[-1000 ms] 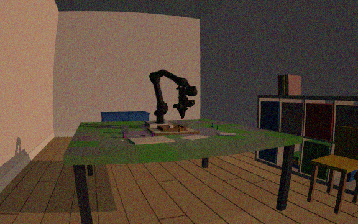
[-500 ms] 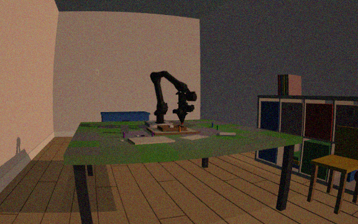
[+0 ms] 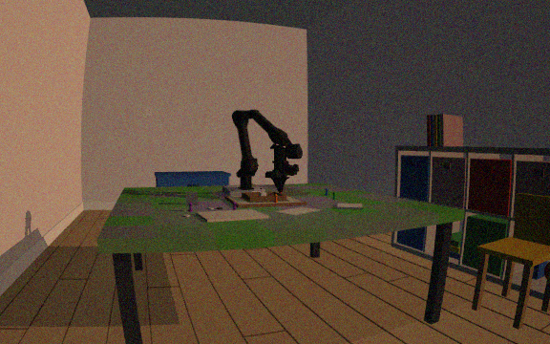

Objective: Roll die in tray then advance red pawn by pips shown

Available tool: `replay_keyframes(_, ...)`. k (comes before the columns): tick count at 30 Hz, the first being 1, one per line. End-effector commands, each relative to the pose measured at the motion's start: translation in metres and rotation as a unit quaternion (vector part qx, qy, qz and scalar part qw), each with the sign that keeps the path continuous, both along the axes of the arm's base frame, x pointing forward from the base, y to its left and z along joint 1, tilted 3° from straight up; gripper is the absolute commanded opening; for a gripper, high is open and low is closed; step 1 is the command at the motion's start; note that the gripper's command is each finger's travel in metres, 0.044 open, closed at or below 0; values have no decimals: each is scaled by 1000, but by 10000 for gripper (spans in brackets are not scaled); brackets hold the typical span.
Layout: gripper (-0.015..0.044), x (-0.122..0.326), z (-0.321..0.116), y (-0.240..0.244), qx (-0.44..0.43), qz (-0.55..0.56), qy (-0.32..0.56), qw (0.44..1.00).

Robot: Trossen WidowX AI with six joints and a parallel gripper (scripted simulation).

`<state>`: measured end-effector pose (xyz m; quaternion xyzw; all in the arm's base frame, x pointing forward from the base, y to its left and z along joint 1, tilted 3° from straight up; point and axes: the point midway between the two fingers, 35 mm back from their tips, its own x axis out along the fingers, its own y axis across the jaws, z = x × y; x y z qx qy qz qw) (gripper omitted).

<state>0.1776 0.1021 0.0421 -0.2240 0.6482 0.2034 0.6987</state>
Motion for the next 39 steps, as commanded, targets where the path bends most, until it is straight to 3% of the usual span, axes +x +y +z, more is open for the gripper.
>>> replay_keyframes(1, 26, 0, 0, 0, 0, 0, 0, 1000)
replay_keyframes(10, 263, 0, 2, 0, 0, 0, 0, 1000)
replay_keyframes(17, 440, -4, 50, 1, -5, 2, 3, 1000)
replay_keyframes(21, 440, -2, 54, -6, -3, -18, 3, 1000)
replay_keyframes(33, 440, -21, 126, -107, 16, -334, -3, 942)
replay_keyframes(39, 440, -19, 123, -105, 11, -324, -4, 946)
